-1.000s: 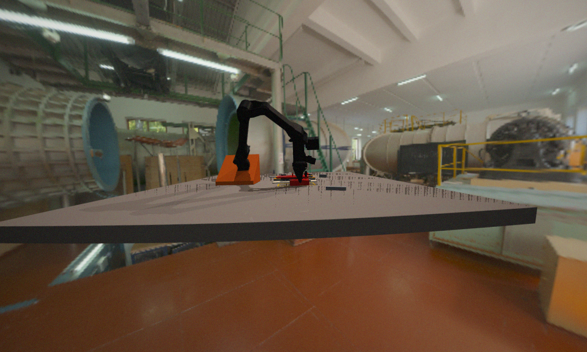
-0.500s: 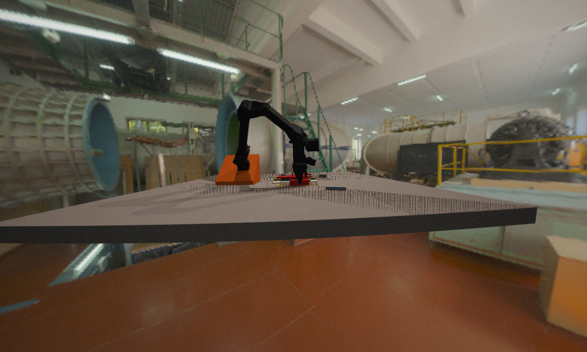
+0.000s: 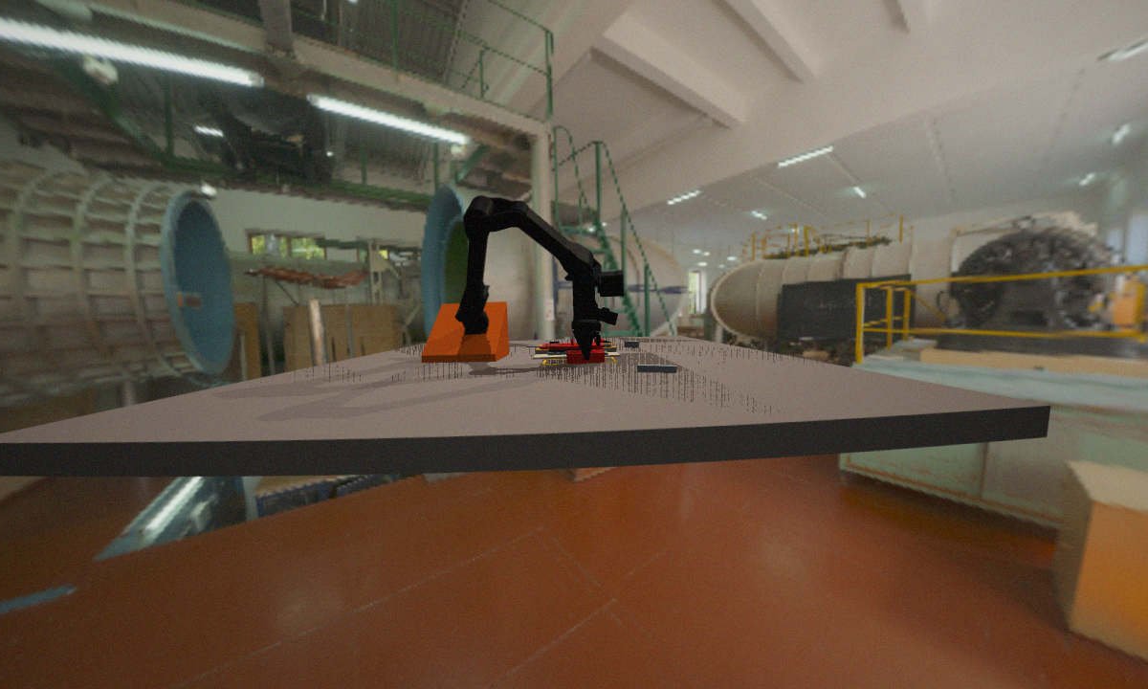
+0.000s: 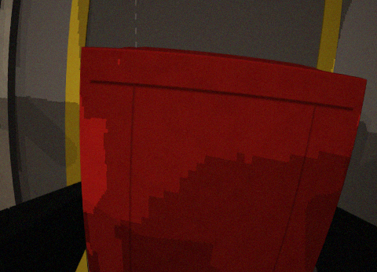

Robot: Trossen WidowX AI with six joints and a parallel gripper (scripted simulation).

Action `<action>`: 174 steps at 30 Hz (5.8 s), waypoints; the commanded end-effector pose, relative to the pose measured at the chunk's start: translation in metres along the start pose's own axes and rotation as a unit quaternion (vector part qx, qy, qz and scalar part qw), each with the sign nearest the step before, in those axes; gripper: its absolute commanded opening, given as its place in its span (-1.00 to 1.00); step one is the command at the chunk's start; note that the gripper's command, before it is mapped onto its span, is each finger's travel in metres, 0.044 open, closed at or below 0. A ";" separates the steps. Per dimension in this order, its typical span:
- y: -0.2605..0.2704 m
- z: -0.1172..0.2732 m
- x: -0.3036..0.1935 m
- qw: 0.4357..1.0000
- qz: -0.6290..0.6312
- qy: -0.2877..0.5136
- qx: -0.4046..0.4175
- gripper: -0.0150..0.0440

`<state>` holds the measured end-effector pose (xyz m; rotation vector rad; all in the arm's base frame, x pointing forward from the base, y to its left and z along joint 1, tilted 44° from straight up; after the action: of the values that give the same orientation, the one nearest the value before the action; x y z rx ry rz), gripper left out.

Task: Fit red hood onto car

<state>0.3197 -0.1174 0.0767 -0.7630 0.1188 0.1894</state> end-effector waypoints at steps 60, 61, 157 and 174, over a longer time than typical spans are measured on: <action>0.093 0.100 0.043 1.000 0.000 -0.006 0.012 -0.49; 0.098 0.101 0.045 1.000 0.000 -0.006 0.013 -0.49; 0.223 0.039 0.059 1.000 -0.009 -0.002 0.005 -0.49; 0.223 0.041 0.059 1.000 -0.010 -0.002 0.005 -0.49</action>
<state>0.3312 0.0752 -0.0568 -0.7531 0.1093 0.1740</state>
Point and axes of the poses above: the point midway between the two fingers, 35 mm back from their tips, its own z axis back along the fingers, its own y axis across the jaws, x = y × z, the point moved 4 cm from there along z, back along the fingers, and after that the axes turned 11 degrees about z, right-handed, at the moved point
